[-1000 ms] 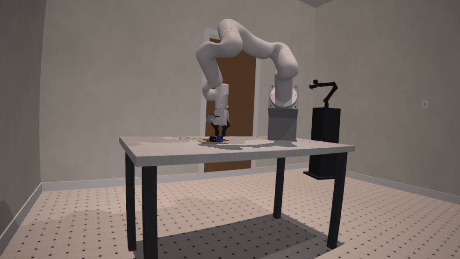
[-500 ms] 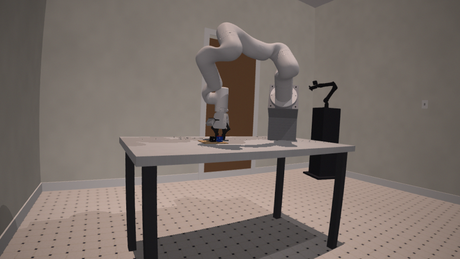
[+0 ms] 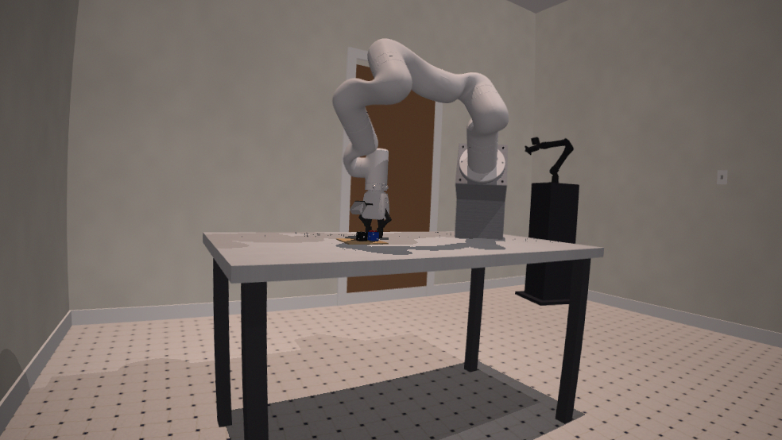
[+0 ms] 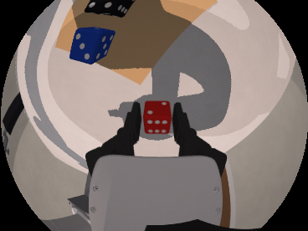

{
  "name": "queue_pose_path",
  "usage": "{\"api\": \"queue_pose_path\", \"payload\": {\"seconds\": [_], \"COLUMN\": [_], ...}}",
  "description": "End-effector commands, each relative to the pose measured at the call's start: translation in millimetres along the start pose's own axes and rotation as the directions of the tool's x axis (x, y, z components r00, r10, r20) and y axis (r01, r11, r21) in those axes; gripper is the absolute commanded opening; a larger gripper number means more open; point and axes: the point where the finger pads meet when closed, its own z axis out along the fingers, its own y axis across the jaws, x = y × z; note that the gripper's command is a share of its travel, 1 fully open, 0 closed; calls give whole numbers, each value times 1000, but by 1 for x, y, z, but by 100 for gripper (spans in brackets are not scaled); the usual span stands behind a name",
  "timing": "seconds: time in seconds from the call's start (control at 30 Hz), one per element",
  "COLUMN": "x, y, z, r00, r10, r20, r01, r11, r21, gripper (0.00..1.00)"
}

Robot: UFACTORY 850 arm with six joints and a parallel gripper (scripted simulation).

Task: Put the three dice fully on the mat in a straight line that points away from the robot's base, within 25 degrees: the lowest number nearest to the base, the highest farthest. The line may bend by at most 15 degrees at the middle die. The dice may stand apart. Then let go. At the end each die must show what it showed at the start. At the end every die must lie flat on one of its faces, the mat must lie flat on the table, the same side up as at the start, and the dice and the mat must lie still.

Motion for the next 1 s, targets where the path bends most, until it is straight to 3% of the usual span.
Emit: {"api": "queue_pose_path", "payload": {"seconds": [0.0,0.73,0.77,0.97], "x": [0,0,0,0], "y": [0,0,0,0], "z": [0,0,0,0], "r00": [1000,1000,1000,1000], "r10": [0,0,0,0], "r20": [0,0,0,0], "r01": [0,0,0,0], "r11": [1000,1000,1000,1000], "r21": [-1,-1,-1,-1], "gripper": [47,47,27,27]}}
